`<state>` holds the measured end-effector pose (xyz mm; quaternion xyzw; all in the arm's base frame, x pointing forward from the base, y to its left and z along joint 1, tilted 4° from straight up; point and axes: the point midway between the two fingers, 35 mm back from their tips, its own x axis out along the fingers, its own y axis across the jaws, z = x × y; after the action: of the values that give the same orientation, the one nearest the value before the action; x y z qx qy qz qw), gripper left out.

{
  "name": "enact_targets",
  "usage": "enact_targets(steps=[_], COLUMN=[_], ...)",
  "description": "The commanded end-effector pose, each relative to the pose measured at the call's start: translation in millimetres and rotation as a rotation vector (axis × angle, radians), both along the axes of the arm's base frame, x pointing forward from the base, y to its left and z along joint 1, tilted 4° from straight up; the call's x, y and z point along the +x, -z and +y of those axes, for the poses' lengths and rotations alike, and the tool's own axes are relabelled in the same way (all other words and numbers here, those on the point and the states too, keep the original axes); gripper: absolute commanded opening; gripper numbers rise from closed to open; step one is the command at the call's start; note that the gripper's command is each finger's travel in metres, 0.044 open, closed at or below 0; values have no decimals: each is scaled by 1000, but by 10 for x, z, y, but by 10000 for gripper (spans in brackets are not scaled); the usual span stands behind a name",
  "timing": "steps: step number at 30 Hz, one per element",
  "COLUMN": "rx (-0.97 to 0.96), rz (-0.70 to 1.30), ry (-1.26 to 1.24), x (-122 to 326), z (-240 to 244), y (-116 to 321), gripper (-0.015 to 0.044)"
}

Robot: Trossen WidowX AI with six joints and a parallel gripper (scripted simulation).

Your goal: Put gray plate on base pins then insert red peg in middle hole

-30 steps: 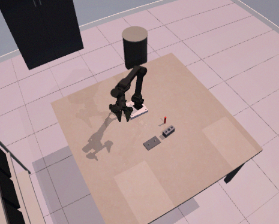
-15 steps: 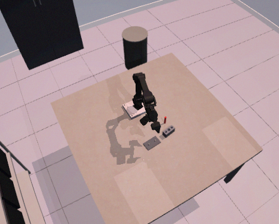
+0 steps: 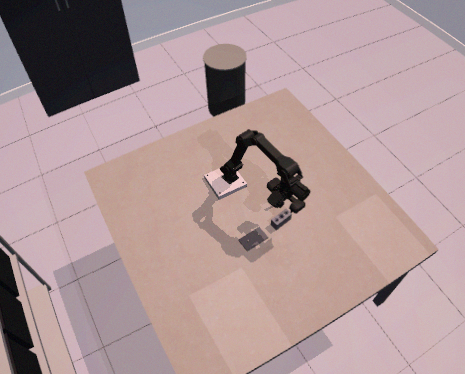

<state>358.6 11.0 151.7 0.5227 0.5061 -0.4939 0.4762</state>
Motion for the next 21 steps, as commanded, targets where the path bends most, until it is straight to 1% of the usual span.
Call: enact_targets(steps=[1, 4, 6, 12, 15, 21], rx=[-10, -10, -10, -10, -10, -10], rz=[17, 17, 17, 17, 17, 17], ry=[-8, -8, -8, -8, -8, -8], x=[4, -2, -24, -55, -61, -61], z=[-4, 15, 23, 26, 32, 34], y=[108, 476, 648, 682, 808, 843], gripper=[440, 440, 440, 440, 440, 440])
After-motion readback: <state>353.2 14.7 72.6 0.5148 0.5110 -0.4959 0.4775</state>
